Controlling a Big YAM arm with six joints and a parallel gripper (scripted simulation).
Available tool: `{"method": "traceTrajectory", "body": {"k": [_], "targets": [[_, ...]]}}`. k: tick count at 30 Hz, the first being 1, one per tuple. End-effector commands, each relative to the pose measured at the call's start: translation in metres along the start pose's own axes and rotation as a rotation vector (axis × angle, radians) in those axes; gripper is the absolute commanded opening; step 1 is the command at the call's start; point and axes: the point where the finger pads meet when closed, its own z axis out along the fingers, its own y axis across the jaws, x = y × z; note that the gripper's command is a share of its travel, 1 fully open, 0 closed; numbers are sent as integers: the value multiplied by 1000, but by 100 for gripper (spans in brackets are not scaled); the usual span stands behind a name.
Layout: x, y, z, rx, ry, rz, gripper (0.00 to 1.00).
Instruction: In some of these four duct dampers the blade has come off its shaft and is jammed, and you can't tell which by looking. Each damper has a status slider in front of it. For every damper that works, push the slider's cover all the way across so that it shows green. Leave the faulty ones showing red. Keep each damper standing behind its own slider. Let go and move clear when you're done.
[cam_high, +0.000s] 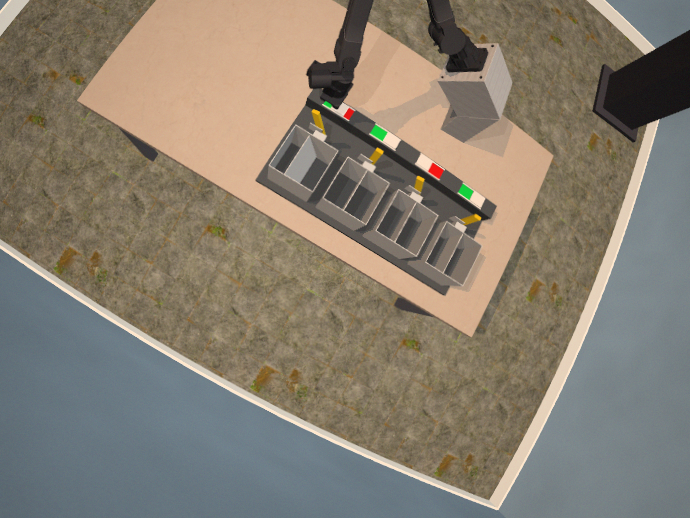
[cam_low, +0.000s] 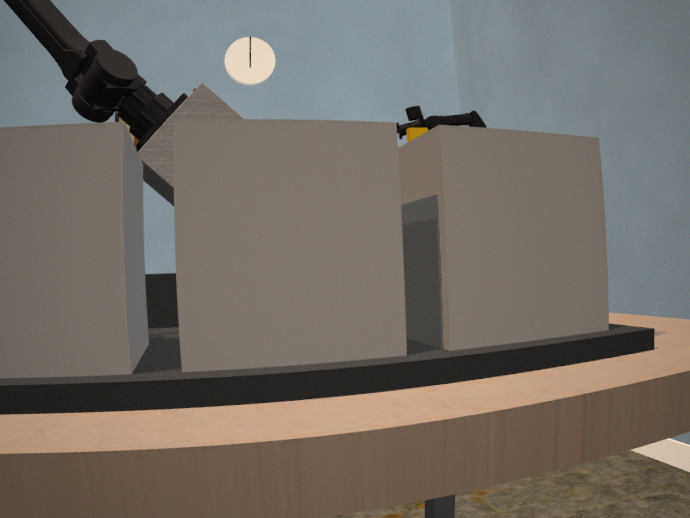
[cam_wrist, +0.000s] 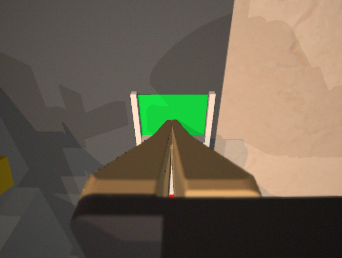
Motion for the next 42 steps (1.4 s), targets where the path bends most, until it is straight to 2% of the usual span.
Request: {"method": "traceTrajectory", "body": {"k": [1, 42], "targets": [[15, 4, 3, -7, 17, -12, 0], [26, 3, 3, -5, 17, -13, 0]]}}
